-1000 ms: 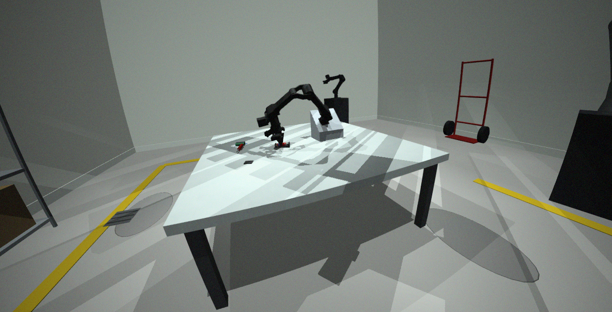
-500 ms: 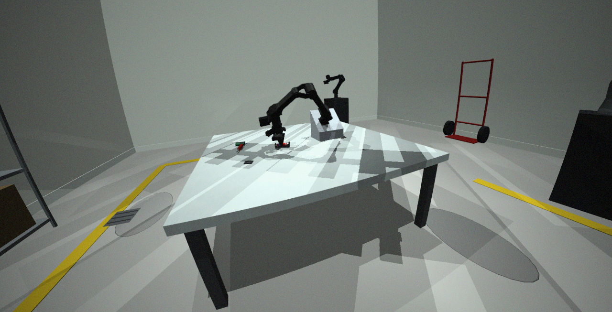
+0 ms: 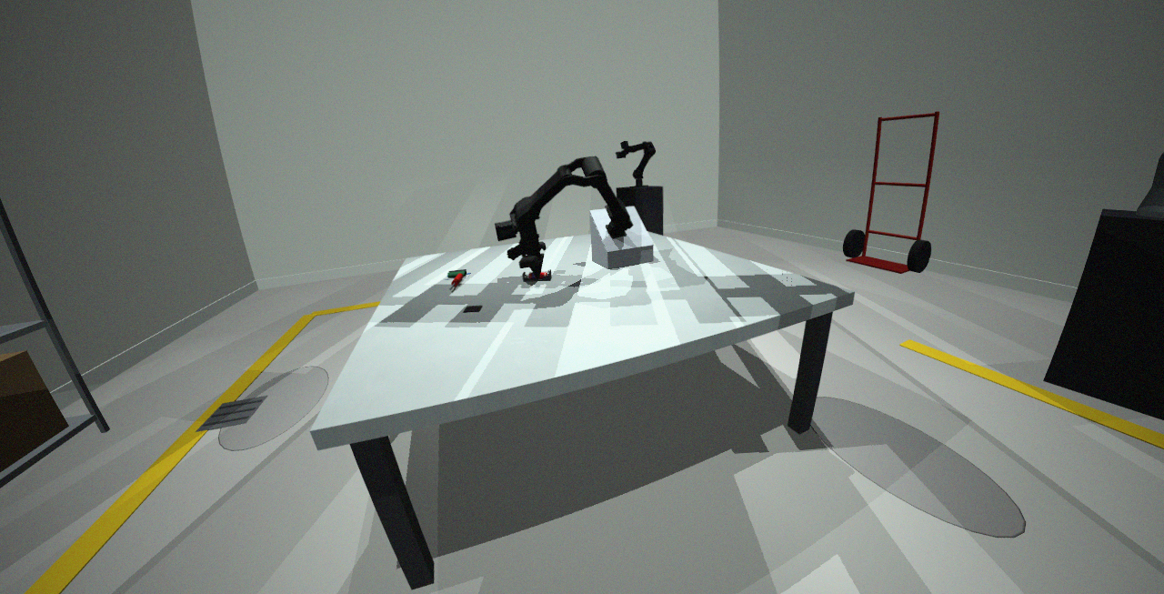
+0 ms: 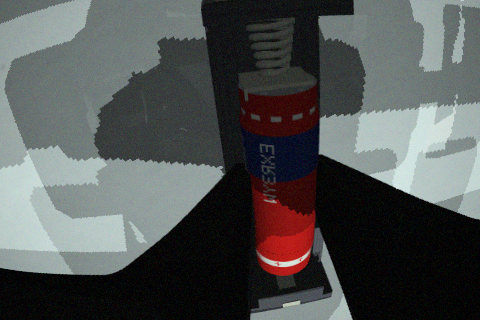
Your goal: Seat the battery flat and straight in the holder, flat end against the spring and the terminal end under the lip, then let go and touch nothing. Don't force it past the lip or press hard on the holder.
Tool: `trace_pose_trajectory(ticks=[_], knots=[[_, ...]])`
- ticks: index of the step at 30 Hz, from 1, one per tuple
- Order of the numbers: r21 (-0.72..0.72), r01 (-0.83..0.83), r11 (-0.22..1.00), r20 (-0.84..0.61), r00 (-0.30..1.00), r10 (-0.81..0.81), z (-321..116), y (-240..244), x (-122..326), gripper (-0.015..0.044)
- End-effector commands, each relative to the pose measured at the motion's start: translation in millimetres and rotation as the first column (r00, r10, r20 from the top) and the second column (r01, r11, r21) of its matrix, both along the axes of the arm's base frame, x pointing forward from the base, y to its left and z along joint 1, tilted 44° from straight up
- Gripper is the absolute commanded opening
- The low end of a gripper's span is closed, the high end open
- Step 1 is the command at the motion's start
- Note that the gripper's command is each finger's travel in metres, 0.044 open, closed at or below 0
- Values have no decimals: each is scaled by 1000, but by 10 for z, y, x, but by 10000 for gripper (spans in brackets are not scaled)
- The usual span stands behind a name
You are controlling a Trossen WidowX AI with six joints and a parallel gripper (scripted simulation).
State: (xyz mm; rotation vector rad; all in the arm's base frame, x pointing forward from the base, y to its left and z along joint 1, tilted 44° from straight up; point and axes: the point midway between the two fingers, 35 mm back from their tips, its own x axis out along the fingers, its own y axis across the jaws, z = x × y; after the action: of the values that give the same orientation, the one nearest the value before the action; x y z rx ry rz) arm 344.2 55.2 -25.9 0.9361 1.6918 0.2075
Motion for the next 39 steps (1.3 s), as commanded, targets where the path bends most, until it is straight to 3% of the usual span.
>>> trace_pose_trajectory(ticks=[1, 29, 33, 39], knots=[[-2, 2, 1000, 2, 1000, -2, 10, 17, -28, 60], [-3, 6, 1000, 5, 1000, -6, 18, 30, -58, 60], [-3, 6, 1000, 5, 1000, -6, 18, 30, -58, 162], [-3, 5, 1000, 7, 1000, -5, 70, -21, -58, 162]])
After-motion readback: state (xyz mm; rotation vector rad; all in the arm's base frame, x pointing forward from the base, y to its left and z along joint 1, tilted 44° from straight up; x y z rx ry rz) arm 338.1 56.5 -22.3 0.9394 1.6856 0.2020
